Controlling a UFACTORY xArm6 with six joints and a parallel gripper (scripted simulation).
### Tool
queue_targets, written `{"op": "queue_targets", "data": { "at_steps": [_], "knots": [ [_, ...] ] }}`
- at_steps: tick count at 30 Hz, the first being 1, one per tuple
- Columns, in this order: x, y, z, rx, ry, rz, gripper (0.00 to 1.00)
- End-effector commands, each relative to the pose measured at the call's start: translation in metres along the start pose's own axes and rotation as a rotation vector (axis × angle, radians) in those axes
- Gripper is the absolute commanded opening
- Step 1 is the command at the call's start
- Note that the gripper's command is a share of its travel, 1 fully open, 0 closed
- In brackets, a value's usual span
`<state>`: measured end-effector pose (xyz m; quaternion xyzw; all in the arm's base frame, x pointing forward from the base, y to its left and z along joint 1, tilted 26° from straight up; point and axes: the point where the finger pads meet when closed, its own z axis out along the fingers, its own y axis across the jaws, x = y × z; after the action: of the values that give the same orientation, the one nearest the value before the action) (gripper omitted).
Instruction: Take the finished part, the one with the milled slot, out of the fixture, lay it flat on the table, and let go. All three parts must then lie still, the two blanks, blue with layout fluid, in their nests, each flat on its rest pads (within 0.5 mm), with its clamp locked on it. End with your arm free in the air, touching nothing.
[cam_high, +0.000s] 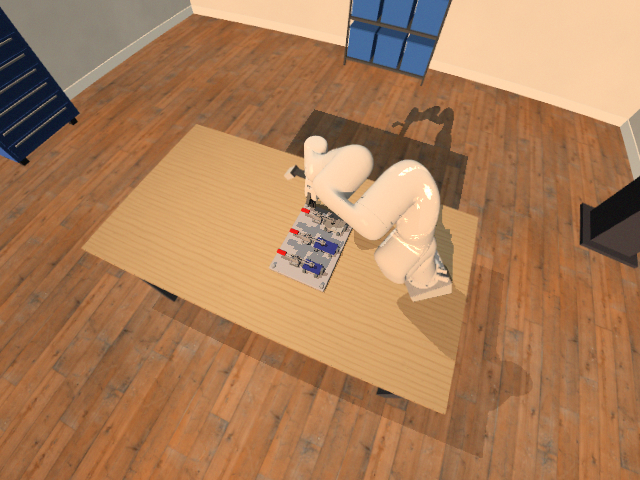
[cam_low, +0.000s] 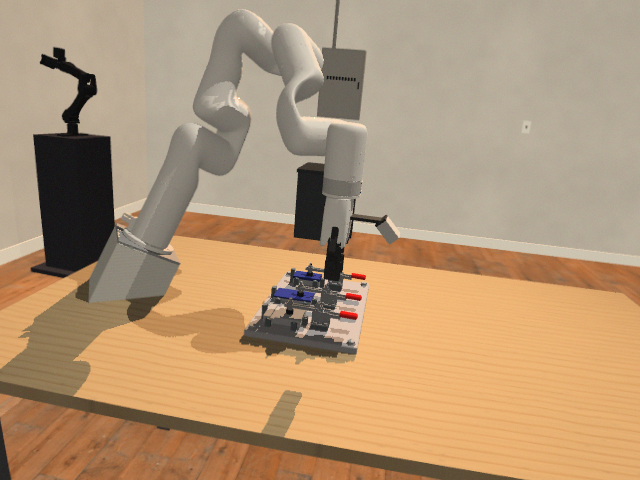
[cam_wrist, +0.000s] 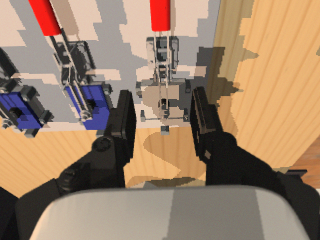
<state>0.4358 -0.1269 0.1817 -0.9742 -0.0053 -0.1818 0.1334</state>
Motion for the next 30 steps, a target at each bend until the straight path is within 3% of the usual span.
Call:
{"op": "queue_targets", "data": {
  "at_steps": [1,7,18,30],
  "knots": [
    [0.022,0.001,-0.001,-0.001,0.001,-0.001,0.47],
    [0.037,0.001,-0.001,-0.001,0.001,-0.001,0.47],
    [0.039,0.001,0.001,-0.001,0.001,-0.001,0.47],
    [0.039,0.001,0.028,-0.001,0.001,-0.001,0.47]
  ]
}}
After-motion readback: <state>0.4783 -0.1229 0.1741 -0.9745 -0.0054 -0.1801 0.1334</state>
